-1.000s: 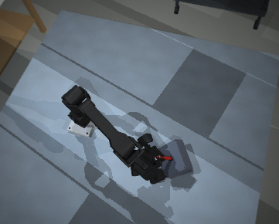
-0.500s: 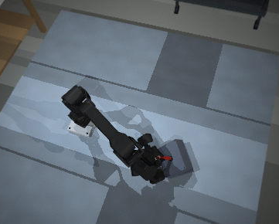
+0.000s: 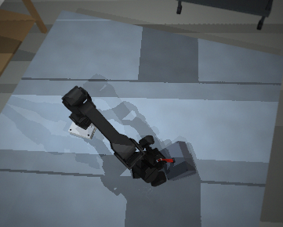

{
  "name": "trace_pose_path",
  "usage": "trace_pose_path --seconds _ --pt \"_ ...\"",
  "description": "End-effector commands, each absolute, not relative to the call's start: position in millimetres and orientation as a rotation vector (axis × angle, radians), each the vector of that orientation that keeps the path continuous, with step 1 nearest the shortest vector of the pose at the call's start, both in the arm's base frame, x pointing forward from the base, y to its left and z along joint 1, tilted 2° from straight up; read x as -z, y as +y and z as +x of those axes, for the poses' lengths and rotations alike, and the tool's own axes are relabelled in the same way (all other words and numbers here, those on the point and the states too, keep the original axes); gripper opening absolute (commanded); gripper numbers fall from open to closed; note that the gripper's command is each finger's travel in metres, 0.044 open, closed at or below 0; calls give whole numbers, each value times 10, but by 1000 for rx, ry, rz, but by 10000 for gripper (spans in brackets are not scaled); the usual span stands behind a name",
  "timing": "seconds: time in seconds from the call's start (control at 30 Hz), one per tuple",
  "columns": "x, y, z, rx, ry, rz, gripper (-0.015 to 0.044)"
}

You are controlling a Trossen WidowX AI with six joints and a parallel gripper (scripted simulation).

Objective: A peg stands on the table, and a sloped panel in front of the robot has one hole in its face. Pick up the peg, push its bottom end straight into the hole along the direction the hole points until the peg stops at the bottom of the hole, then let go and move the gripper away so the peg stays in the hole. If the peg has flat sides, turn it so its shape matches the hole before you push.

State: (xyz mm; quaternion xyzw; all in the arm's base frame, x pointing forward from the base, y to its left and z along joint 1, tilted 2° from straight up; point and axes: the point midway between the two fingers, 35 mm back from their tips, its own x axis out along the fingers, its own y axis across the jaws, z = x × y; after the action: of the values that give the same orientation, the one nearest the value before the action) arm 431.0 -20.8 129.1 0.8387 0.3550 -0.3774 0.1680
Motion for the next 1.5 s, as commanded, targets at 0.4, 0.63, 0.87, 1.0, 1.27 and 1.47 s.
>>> trace_pose_path --seconds 0.4,0.63,0.87,1.0,1.27,1.47 --pt "-1238 -170 4313 1076 1016 2383 0" --pt "-1228 -171 4321 1076 1016 2383 0" --pt "-1218 -168 4330 1076 1016 2384 0" --pt "-1212 -164 4336 1076 1016 2384 0" --pt "-1200 -159 4344 1076 1016 2384 0" --pt "-1192 -157 4347 1076 1016 2384 0"
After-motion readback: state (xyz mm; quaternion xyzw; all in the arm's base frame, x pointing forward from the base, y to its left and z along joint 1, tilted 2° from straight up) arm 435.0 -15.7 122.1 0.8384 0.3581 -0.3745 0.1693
